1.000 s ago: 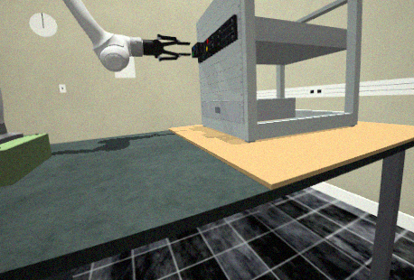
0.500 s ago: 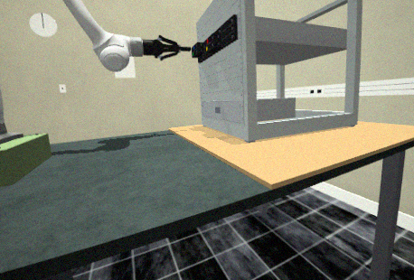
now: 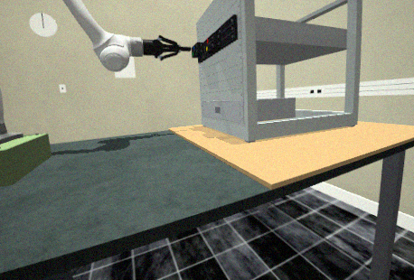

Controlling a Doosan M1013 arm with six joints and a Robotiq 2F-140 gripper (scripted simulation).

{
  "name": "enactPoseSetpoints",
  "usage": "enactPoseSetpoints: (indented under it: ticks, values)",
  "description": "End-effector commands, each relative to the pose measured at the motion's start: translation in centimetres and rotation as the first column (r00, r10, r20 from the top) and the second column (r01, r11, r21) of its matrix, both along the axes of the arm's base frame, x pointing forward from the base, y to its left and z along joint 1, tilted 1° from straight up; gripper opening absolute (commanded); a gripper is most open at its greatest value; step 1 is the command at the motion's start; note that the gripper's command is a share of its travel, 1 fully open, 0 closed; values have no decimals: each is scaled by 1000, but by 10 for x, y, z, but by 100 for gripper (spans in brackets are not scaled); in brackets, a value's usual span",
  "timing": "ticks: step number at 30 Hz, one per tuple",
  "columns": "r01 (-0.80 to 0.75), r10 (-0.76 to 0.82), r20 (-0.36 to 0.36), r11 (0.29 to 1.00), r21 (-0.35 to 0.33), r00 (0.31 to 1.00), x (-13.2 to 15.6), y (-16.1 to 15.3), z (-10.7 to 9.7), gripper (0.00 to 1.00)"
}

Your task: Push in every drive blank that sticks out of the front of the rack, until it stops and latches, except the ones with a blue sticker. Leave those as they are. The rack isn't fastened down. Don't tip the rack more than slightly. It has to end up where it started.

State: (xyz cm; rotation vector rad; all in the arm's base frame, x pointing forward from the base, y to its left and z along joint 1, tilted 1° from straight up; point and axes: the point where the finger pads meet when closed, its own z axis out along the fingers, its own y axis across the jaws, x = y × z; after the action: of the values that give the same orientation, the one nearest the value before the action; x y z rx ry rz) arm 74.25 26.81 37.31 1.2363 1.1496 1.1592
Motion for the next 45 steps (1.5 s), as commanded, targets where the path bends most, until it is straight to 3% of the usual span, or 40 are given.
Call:
enactPoseSetpoints:
  ticks: [1,18,33,45]
  values:
    - [5,-5,2,1000,2,1000,0,-3,1,10]
    - [5,-5,2,1000,2,1000,-9,-52,-10,10]
    - [5,-5,2,1000,2,1000,-26,-138,-29,10]
    - [5,-5,2,1000,2,1000,-35,-186,-40,10]
